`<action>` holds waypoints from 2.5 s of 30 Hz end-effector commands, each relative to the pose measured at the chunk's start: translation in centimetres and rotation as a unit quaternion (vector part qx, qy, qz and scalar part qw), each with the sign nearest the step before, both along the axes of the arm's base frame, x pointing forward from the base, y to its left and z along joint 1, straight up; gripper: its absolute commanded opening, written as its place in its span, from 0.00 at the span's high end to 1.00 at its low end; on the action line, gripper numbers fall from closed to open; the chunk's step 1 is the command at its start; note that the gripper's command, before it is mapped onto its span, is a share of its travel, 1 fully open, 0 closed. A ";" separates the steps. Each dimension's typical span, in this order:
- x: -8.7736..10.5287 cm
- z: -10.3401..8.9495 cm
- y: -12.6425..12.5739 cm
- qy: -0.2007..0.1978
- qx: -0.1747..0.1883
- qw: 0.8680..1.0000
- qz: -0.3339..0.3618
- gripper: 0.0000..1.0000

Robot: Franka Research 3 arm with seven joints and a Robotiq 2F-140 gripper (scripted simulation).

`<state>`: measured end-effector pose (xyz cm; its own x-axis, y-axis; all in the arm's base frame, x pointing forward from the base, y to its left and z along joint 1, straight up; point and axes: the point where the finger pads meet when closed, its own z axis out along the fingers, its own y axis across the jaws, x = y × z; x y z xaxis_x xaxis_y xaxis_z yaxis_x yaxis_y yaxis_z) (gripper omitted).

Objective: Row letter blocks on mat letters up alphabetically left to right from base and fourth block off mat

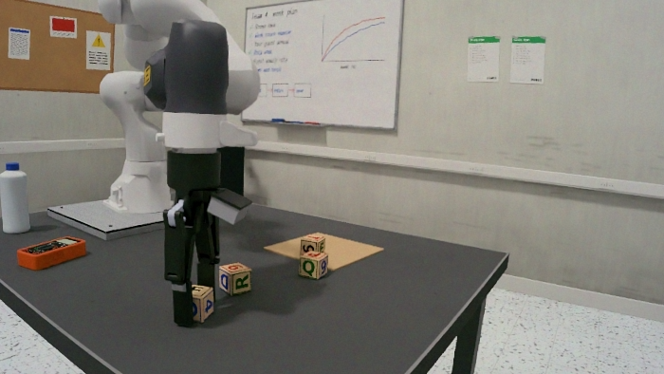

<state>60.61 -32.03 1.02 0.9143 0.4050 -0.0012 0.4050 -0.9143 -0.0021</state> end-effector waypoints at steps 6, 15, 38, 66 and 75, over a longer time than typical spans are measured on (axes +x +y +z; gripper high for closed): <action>0.1 -0.1 -0.1 -0.001 -0.001 1.000 -0.002 0.47; 0.1 -0.1 -0.1 -0.001 -0.001 1.000 -0.002 0.58; 0.1 -0.1 -0.1 -0.001 -0.001 1.000 -0.002 0.69; 0.1 0.5 -0.1 -0.001 -0.001 1.000 -0.002 0.69; 0.1 6.0 -0.1 -0.001 -0.001 1.000 -0.002 0.69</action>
<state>61.02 -32.39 5.01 0.9168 0.3993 0.0066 0.3992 -0.9168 0.0126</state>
